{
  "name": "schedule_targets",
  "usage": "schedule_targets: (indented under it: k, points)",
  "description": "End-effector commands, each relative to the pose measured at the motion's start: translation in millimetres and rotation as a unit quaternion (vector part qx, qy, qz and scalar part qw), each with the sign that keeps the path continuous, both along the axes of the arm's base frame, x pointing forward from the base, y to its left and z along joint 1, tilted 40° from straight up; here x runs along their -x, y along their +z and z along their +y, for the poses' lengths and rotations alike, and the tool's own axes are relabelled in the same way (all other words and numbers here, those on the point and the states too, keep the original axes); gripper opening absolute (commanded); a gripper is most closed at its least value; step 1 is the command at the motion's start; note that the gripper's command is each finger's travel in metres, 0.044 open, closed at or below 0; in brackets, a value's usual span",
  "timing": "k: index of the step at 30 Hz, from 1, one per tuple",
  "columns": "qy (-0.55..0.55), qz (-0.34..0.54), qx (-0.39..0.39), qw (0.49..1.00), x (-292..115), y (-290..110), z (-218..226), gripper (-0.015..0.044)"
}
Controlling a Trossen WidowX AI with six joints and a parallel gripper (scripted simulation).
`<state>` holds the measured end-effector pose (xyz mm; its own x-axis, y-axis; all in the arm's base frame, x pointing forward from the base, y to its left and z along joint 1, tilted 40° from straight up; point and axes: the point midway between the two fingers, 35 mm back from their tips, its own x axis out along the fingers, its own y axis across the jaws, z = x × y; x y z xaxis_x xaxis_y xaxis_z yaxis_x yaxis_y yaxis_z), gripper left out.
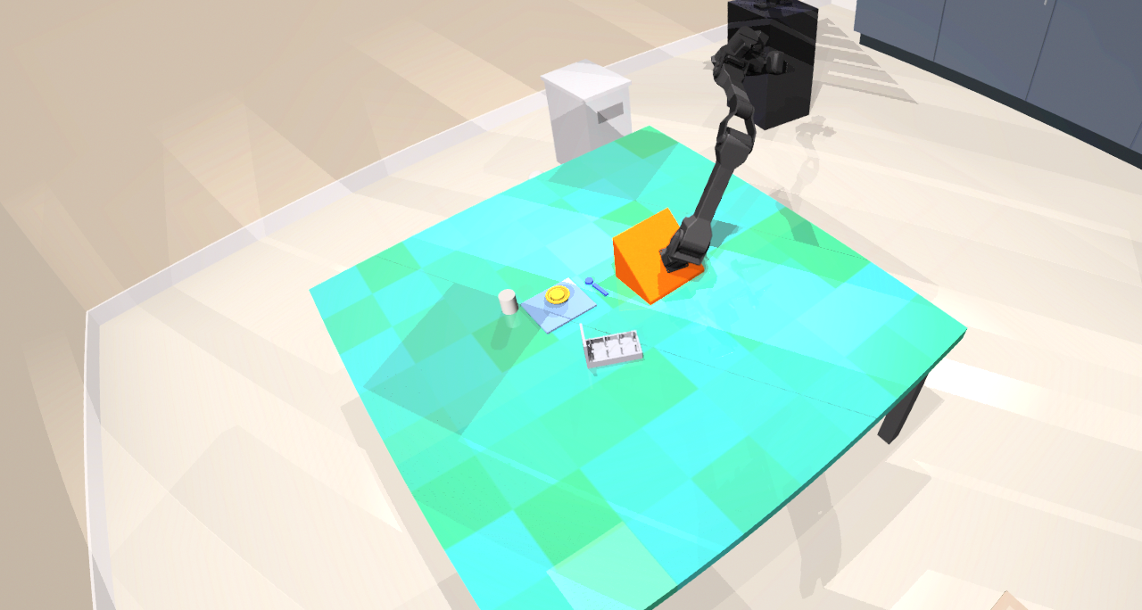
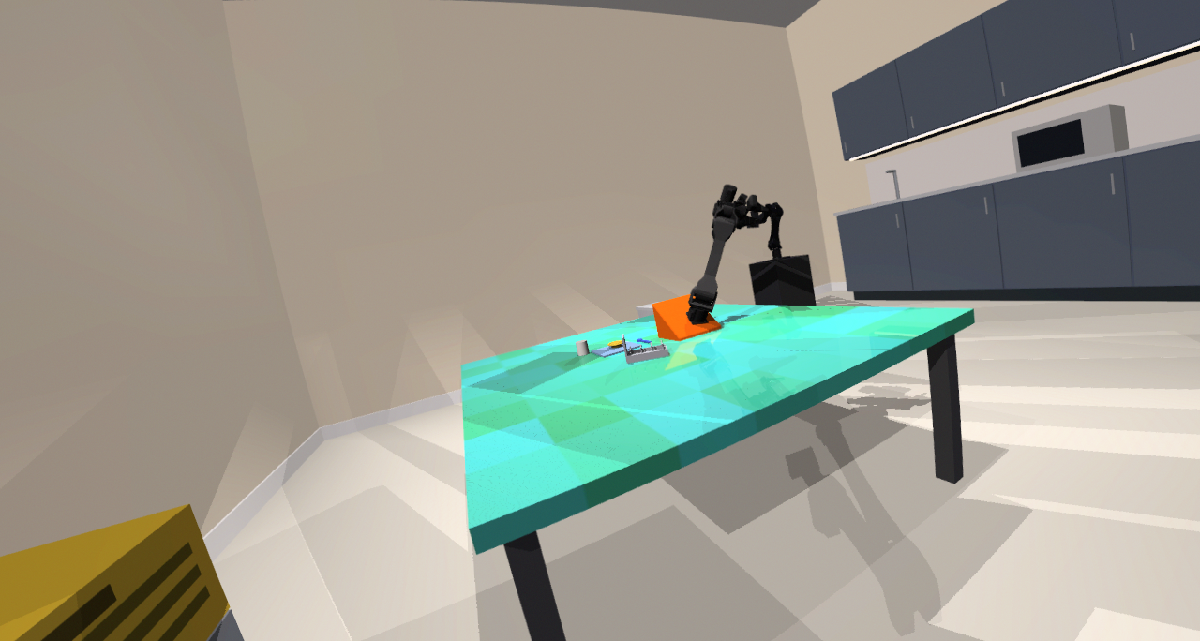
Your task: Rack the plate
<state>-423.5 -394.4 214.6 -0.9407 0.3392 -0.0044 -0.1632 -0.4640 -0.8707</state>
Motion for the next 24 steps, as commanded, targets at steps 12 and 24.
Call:
schedule_targets:
  k: [12, 24]
  points:
    - [0.163, -0.042, -0.051, 0.984, -59, -18, -75, 0.04]
    - [0.33, -0.112, -0.135, 0.927, -152, -55, -147, 0.04]
